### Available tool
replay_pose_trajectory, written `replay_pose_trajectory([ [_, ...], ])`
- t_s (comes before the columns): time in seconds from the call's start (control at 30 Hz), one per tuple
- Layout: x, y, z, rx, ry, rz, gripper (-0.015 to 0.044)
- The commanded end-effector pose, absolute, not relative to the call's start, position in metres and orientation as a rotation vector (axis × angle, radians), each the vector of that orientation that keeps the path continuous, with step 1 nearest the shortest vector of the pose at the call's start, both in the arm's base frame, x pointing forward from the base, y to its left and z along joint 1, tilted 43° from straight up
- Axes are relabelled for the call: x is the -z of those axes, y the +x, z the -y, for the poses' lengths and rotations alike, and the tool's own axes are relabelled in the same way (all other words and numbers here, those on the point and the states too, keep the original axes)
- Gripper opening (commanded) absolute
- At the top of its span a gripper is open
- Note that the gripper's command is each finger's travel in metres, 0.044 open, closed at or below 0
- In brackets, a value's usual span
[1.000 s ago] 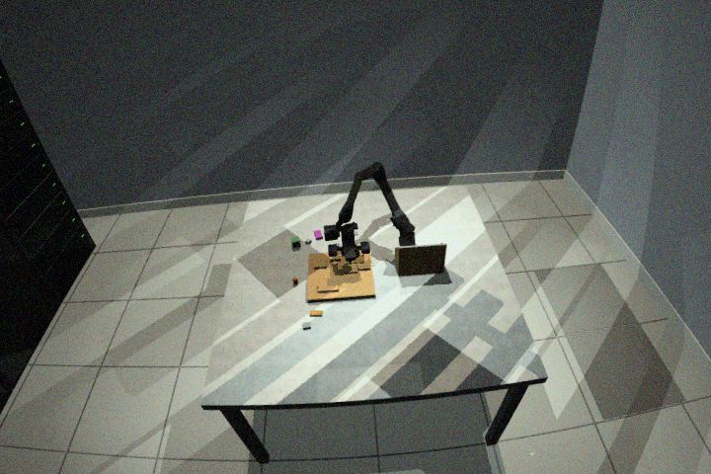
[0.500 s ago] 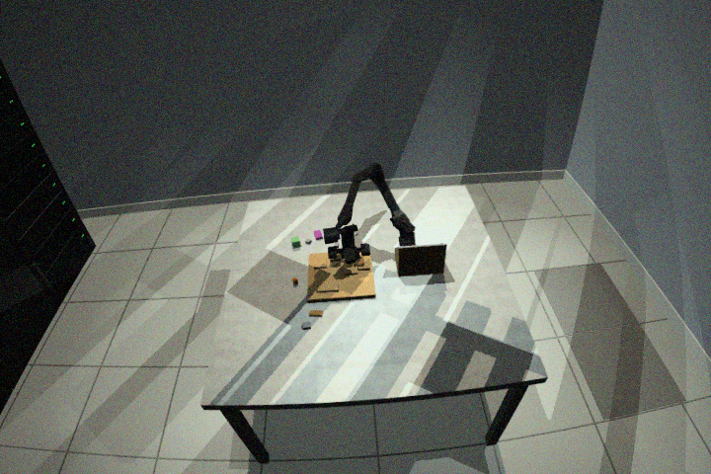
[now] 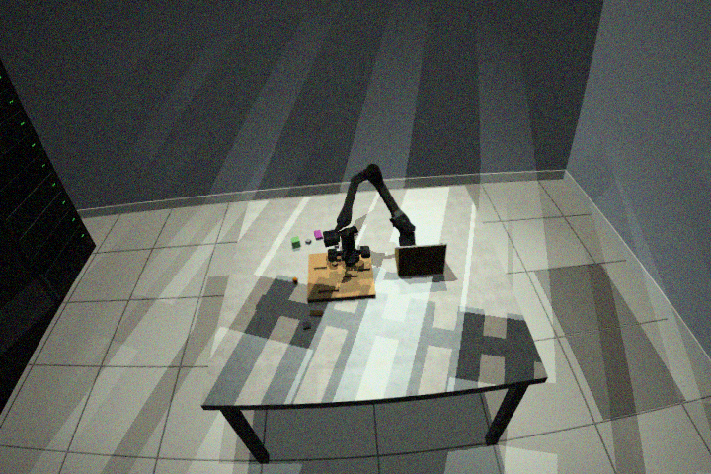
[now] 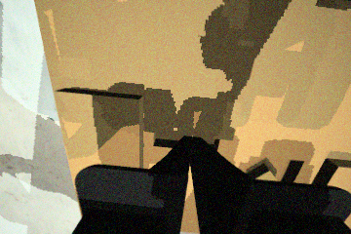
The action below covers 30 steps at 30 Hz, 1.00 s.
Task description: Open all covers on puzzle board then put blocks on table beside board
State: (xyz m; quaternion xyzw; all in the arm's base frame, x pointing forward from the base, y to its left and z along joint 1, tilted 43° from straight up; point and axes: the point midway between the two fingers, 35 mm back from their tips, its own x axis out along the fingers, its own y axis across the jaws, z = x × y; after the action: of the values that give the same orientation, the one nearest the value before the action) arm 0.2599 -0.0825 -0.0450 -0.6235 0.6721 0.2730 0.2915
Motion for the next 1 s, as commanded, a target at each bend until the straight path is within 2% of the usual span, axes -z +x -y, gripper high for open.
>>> replay_pose_trajectory([
  [0.0, 0.048, 0.261, 0.079, -0.726, -1.654, -1.789, 0.0],
  [0.97, 0.068, 0.262, 0.058, -0.726, -1.654, -1.789, 0.0],
])
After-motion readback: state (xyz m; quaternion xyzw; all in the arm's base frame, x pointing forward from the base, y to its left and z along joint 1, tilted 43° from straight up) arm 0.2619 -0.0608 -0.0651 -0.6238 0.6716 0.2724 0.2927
